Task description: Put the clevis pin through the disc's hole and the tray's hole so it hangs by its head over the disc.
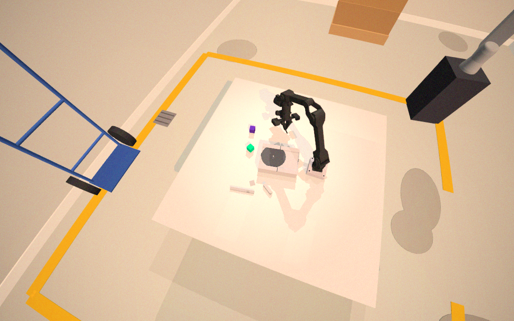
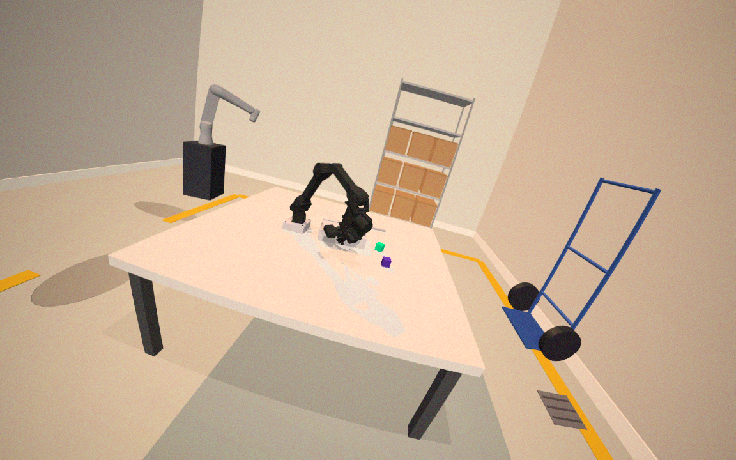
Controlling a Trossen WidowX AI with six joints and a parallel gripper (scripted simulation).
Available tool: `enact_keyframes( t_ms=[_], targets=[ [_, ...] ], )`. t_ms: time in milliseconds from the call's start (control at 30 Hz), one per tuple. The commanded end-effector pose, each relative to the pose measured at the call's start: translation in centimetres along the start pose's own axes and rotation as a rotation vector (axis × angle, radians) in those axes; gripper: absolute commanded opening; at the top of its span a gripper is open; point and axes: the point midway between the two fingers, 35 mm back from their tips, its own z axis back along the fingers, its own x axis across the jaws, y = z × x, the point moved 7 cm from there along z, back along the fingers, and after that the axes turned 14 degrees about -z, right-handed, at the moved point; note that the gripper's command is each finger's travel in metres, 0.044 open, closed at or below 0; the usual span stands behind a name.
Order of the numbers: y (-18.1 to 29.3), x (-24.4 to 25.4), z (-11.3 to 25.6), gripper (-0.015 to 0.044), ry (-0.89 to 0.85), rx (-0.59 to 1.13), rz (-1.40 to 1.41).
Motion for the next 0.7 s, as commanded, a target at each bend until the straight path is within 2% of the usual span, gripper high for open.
enact_keyframes(
  t_ms=[0, 667],
  targets=[
    [0.9, 0.6, 0.1, 0.0, 0.024, -0.02, 0.111],
    [6.3, 5.3, -0.2, 0.0, 0.096, -0.105, 0.702]
  ],
)
